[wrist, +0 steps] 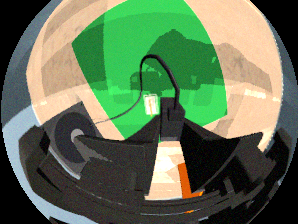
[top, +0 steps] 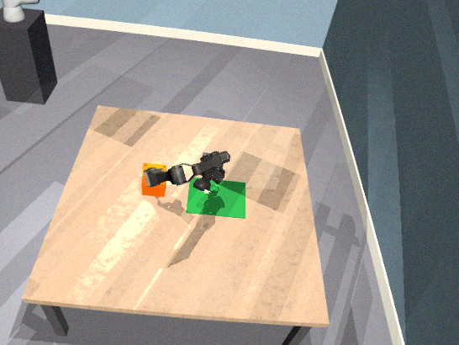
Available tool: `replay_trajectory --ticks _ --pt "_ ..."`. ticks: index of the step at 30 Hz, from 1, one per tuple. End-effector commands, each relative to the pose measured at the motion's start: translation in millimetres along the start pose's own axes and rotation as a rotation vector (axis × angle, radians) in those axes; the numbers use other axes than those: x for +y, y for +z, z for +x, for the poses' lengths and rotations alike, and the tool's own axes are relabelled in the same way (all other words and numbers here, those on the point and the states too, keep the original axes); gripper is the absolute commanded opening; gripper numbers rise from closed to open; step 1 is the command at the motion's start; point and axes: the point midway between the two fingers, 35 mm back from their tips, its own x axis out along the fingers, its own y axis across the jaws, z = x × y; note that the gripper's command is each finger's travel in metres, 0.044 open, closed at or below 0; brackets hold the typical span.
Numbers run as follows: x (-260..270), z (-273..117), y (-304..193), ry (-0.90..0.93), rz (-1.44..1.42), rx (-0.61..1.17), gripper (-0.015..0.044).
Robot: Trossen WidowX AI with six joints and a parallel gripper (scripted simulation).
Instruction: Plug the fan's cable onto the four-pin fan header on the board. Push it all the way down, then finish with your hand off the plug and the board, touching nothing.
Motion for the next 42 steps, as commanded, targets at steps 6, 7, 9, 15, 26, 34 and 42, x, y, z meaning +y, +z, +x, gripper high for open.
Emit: replay_trajectory --ticks 6,7,9,15,26,34,42 --pt "21.9 0.9 -5.4 0.006 -0.113 0.002 0.0" --pt "21.9 0.9 -5.4 0.006 -0.113 0.002 0.0" --pt "21.9 0.9 -5.4 0.006 -0.113 0.002 0.0" --pt "22.5 0.0 -7.5 0.006 -0.113 0.002 0.0" --pt "22.0 -0.9 -12.3 0.006 -0.109 0.003 0.0" --pt "21.2 -0.9 -13.6 0.006 -0.108 0.003 0.0" --pt "21.2 18.6 -13.8 0.005 -0.107 0.002 0.0"
